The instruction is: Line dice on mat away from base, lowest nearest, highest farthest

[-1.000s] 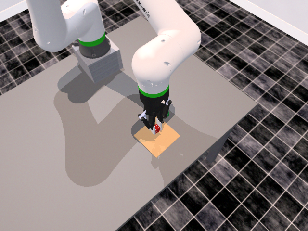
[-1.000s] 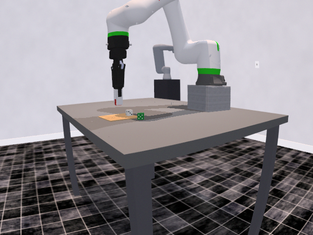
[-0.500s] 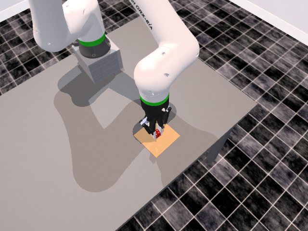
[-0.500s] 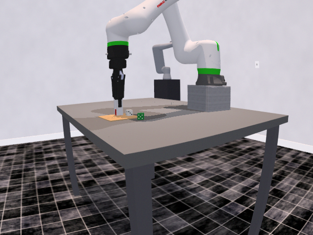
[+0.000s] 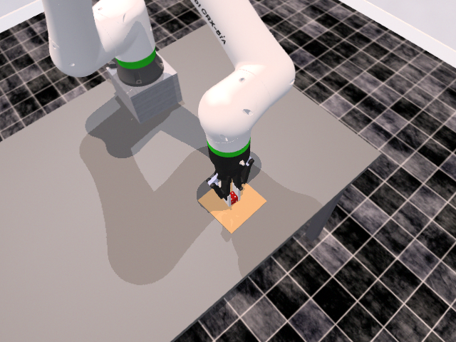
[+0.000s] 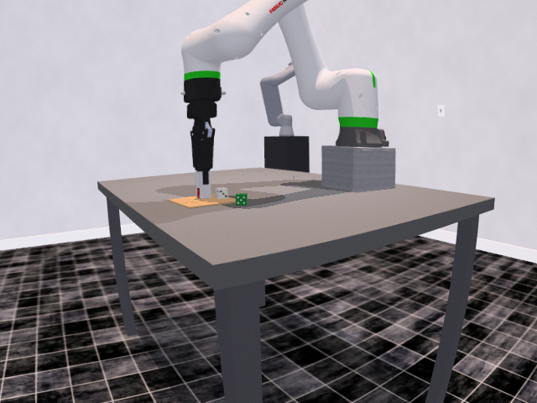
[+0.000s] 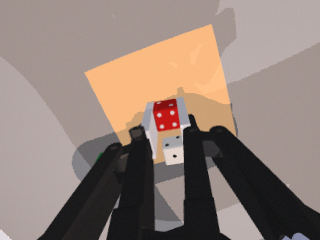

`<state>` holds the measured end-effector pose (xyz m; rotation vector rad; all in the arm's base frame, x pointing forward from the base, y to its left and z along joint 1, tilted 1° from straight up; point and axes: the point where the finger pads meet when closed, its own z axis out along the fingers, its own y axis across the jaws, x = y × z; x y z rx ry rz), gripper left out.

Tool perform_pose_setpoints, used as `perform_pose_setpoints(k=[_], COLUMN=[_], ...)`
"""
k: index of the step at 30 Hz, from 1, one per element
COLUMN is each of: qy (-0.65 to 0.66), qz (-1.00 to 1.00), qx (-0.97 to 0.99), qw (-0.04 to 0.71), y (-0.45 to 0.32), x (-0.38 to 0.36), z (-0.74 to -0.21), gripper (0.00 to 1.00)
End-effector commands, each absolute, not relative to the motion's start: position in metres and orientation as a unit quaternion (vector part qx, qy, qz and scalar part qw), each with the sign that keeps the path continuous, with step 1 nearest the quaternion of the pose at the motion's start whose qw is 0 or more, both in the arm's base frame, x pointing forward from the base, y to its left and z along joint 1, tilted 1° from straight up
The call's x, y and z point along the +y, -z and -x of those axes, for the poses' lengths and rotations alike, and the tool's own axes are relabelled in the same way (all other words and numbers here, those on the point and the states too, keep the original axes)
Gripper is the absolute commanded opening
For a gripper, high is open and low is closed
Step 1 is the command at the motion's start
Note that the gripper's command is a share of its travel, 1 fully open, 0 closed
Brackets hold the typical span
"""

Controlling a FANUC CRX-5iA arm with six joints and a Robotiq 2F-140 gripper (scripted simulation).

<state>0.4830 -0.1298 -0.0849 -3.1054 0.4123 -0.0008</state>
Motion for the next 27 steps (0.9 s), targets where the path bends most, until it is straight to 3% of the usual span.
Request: perform_pose_setpoints(k=[1,27], qy=[0.000,0.000], qz=[0.991,0.991], qx=[0.132,0.132], qw=[0.004,0.004], y=[0.0847,0.0848], x=[-0.1299,-0.1298], z=[-0.4832,-0.4832], gripper=[0.13,0.13])
